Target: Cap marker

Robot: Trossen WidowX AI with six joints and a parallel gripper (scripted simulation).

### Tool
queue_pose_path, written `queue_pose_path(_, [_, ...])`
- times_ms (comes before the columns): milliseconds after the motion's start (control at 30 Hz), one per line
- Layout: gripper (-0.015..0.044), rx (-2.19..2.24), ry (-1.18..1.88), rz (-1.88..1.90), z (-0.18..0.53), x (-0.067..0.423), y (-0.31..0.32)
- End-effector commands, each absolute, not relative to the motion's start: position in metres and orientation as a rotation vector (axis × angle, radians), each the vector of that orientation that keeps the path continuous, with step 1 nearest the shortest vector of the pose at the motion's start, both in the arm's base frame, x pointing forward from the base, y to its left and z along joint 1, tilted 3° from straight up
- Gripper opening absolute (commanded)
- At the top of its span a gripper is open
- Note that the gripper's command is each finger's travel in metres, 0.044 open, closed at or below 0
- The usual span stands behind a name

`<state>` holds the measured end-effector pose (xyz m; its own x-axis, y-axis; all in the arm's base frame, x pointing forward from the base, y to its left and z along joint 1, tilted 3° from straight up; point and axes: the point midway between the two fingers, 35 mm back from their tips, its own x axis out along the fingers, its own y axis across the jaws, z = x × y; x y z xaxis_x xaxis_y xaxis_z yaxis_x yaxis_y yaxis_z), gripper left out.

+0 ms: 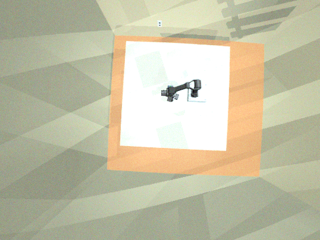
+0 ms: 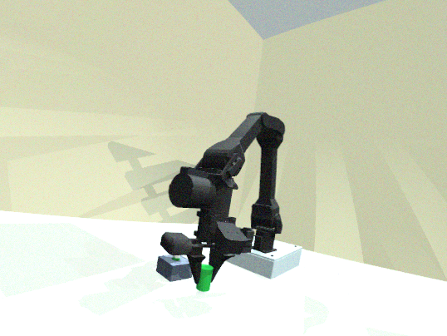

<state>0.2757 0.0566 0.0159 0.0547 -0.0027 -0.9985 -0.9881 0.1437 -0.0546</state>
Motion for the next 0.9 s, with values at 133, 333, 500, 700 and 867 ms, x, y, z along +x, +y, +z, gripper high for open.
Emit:
queue_pose_path(133, [0.0000, -1.127, 1.217, 1.059, 0.046, 0.277, 0.057])
queue_pose_path(333, [0.0000, -1.127, 1.217, 1.059, 0.064, 0.274, 0.057])
queue_pose_path(500, [0.0000, -1.127, 1.217, 1.058, 0.067, 0.275, 0.052])
queue_pose_path(700, [0.0000, -1.127, 1.219, 1.056, 0.078, 0.279, 0.035])
queue_pose_path(867, [0.0000, -1.128, 1.220, 1.056, 0.086, 0.281, 0.020])
